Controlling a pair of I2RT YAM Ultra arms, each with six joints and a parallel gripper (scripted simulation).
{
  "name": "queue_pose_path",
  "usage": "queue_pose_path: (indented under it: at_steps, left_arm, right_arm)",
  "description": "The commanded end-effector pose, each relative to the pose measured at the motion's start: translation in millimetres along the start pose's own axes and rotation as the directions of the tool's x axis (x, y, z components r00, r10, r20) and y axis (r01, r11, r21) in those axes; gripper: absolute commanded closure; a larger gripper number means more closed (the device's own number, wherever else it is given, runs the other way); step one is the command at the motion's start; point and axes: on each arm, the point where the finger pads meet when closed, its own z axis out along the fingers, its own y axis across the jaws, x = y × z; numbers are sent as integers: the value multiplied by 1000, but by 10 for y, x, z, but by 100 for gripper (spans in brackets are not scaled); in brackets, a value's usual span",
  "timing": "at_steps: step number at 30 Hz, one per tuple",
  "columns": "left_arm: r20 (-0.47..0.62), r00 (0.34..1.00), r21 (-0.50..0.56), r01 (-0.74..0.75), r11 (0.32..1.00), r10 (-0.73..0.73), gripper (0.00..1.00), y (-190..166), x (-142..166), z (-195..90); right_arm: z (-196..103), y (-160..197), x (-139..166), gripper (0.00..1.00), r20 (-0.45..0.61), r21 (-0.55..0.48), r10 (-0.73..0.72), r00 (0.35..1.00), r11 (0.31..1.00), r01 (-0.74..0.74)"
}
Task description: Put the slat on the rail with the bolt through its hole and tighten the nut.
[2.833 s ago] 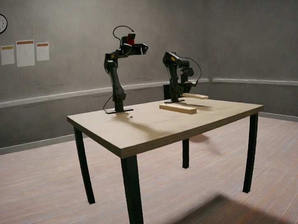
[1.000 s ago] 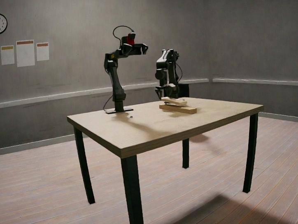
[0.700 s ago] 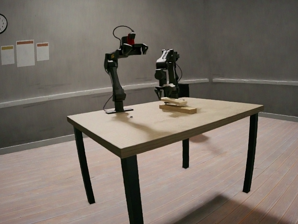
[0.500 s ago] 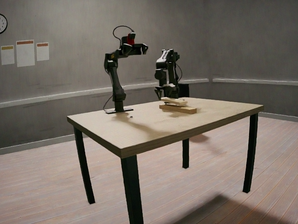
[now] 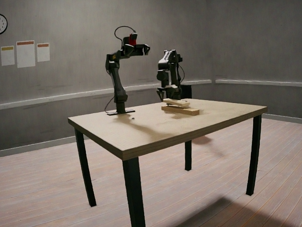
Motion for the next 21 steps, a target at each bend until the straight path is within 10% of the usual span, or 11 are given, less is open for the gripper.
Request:
queue_pose_path:
  at_steps: [1, 21]
  left_arm:
    - [48, 999, 38, -2, 999, 0, 28, -104, -92, -93]
    - [52, 999, 43, -3, 999, 1, 28, -127, -98, 25]
  right_arm:
    - [-13, 5, -38, 0, 7, -2, -2, 1000, 1000, 2]
    - [-13, 5, -38, 0, 7, -2, -2, 1000, 1000, 2]
